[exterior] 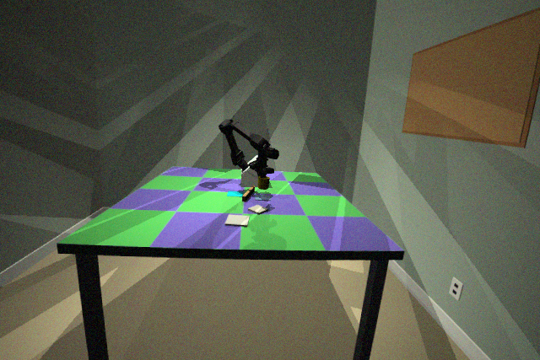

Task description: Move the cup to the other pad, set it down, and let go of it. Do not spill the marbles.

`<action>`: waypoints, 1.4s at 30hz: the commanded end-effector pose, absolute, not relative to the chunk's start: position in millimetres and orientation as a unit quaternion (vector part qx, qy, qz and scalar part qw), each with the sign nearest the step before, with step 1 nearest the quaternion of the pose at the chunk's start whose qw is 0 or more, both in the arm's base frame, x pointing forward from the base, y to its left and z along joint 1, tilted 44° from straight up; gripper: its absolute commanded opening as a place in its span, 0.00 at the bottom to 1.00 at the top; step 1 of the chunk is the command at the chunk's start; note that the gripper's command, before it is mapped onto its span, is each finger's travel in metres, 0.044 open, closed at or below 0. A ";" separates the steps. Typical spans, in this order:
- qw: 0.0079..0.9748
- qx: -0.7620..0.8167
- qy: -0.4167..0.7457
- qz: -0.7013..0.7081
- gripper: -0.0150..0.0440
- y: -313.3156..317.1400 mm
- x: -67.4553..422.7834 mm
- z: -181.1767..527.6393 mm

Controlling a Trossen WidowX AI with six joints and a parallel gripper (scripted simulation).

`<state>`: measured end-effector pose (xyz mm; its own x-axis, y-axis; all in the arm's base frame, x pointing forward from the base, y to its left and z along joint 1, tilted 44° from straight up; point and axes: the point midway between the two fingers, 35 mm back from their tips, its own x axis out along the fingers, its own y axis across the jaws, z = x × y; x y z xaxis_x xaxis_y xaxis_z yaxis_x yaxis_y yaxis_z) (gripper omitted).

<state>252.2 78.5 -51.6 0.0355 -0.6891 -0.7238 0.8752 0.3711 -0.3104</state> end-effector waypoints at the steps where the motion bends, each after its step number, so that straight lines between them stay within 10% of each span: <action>1: 0.712 0.110 0.424 -0.549 0.25 76.8 251.8 -49.8; 42: 0.711 0.112 0.423 -0.551 0.25 26.3 231.8 -1.8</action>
<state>232.9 30.4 -7.3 0.0299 -0.6877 -0.7254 0.8802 0.3620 -0.3070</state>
